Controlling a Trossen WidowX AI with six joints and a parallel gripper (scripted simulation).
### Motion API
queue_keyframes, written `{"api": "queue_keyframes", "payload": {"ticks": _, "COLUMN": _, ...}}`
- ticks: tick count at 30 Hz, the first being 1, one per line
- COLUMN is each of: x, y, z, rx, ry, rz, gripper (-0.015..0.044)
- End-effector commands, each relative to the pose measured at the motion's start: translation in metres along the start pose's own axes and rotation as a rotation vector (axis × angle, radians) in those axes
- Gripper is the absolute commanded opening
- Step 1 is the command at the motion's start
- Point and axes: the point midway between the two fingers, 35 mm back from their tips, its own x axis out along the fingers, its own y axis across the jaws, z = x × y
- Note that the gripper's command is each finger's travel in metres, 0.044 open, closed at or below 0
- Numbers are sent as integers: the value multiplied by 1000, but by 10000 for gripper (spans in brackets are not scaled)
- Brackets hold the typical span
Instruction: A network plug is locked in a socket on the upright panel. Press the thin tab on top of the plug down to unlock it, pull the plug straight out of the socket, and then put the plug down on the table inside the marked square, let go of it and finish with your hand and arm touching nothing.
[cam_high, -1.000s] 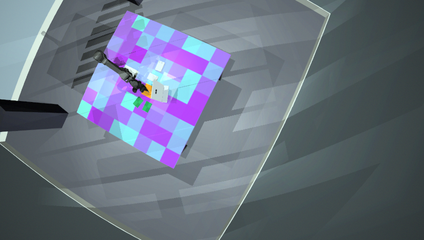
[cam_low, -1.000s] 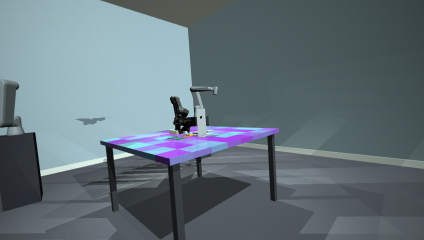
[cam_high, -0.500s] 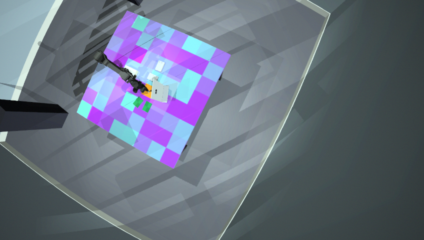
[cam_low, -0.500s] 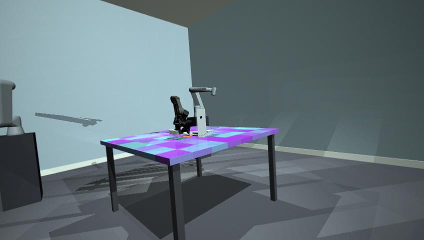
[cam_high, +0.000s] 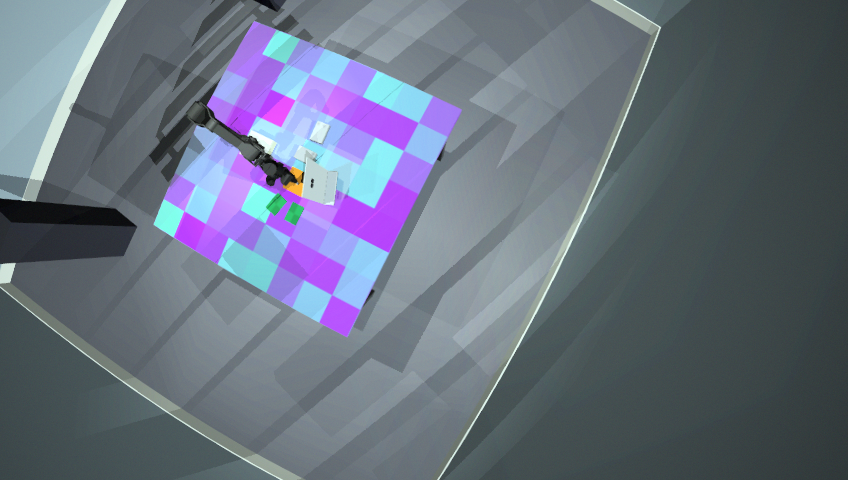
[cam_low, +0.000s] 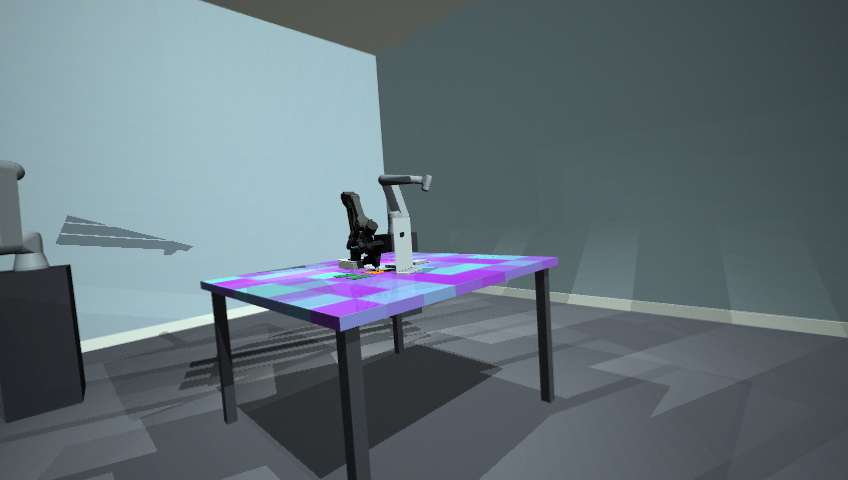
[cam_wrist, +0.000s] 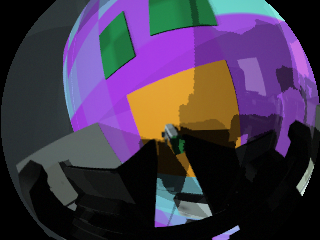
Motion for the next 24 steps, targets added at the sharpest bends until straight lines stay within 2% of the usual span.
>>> {"api": "queue_keyframes", "payload": {"ticks": 1, "x": 0, "y": 0, "z": 0, "rx": 0, "ry": 0, "rz": 0, "gripper": 156}}
{"api": "queue_keyframes", "payload": {"ticks": 24, "x": -15, "y": 2, "z": 0, "rx": 1, "ry": 1, "rz": -1, "gripper": 156}}
